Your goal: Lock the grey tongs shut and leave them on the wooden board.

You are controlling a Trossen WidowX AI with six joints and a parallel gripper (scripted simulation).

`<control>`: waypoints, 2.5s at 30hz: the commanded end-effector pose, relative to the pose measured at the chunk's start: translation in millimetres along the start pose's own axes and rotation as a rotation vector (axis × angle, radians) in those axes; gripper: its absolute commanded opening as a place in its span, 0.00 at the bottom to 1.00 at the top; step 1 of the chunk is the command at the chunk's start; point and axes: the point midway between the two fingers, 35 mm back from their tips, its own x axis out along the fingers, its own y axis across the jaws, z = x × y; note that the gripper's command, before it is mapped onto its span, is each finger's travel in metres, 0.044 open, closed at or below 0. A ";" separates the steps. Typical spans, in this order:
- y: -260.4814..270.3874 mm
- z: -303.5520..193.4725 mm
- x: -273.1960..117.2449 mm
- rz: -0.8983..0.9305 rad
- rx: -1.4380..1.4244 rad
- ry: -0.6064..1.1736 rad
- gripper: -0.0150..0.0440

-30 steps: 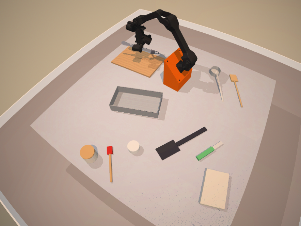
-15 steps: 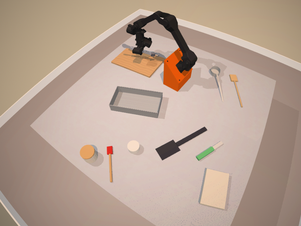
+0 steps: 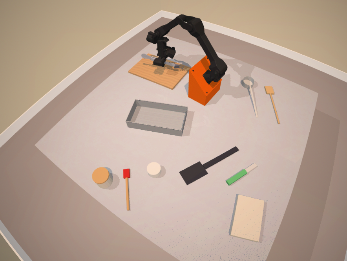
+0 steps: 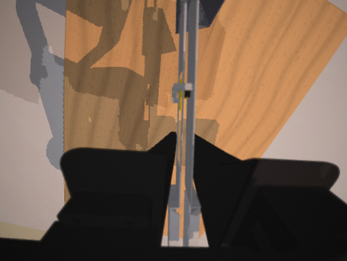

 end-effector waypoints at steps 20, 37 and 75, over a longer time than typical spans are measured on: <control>-0.7 1.9 9.0 -0.001 0.000 -0.002 0.58; -6.1 28.9 -25.3 -0.001 0.001 -0.006 1.00; -37.0 144.7 -156.4 -0.001 0.006 -0.006 1.00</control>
